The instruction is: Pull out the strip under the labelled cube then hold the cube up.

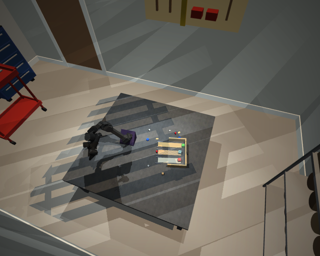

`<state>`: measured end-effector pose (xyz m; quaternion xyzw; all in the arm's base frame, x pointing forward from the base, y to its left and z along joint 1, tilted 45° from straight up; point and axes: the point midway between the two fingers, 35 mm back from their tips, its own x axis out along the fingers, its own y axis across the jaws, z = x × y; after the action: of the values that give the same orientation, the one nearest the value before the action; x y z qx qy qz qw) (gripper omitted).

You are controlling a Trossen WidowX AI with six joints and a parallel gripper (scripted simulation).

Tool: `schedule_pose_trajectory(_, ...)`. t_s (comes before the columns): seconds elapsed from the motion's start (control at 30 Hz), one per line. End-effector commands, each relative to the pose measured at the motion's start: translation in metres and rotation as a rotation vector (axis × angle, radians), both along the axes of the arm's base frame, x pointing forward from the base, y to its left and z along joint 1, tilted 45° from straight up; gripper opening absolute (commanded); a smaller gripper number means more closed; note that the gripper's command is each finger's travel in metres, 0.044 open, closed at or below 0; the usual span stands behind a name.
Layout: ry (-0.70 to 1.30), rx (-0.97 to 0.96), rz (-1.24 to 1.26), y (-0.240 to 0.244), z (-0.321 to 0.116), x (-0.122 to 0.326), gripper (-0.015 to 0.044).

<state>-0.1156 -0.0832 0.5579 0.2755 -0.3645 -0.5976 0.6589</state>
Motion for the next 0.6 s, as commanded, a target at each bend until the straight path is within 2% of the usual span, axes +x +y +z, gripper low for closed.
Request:
schedule_pose_trajectory(0.0,0.007,0.001,0.006,-0.001,0.0,0.003,0.04)
schedule_pose_trajectory(0.3,0.29,0.044,0.224,-0.049,-0.009,0.12,0.04)
schedule_pose_trajectory(0.4,0.3,0.039,0.347,-0.052,-0.016,0.159,0.04)
schedule_pose_trajectory(0.57,0.486,0.032,0.457,-0.052,-0.043,0.24,0.04)
